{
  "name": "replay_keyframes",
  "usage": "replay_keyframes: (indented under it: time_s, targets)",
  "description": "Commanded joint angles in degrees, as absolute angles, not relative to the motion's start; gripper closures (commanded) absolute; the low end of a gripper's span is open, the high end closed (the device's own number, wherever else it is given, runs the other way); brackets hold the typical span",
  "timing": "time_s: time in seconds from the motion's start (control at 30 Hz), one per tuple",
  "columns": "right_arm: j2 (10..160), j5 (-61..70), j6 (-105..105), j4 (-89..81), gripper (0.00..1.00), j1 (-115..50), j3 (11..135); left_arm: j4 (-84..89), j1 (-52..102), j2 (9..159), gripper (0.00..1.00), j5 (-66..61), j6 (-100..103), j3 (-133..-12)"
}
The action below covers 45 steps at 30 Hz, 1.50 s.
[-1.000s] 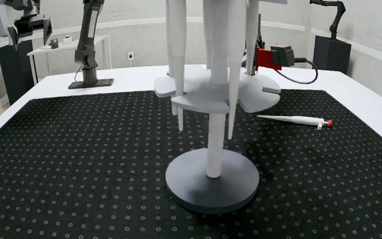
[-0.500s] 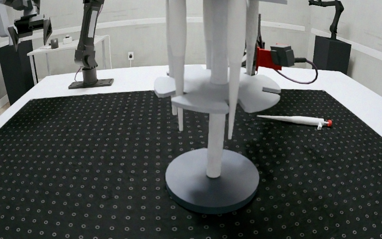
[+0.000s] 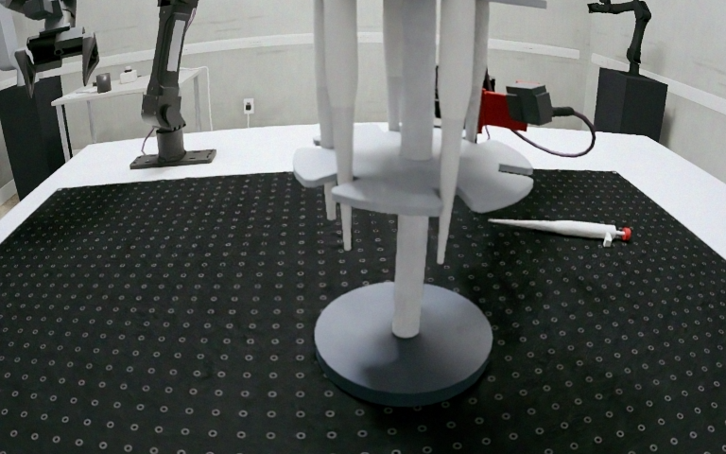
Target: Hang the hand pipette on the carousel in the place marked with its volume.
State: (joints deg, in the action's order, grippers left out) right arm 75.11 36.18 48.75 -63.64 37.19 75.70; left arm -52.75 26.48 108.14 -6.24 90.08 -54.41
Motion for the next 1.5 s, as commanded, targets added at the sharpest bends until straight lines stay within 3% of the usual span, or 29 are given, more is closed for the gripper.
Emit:
replay_keyframes:
  time_s: [0.0, 1.47]
  targets:
    - [75.5, 37.1, 49.1, -63.2, 0.00, 37.7, 76.8, -54.0, 29.5, 105.7, 1.00, 1.4, 90.0, -54.4]
    - [75.5, 37.1, 49.1, -63.2, 0.00, 37.7, 76.8, -54.1, 30.4, 106.0, 1.00, 3.0, 89.7, -54.2]
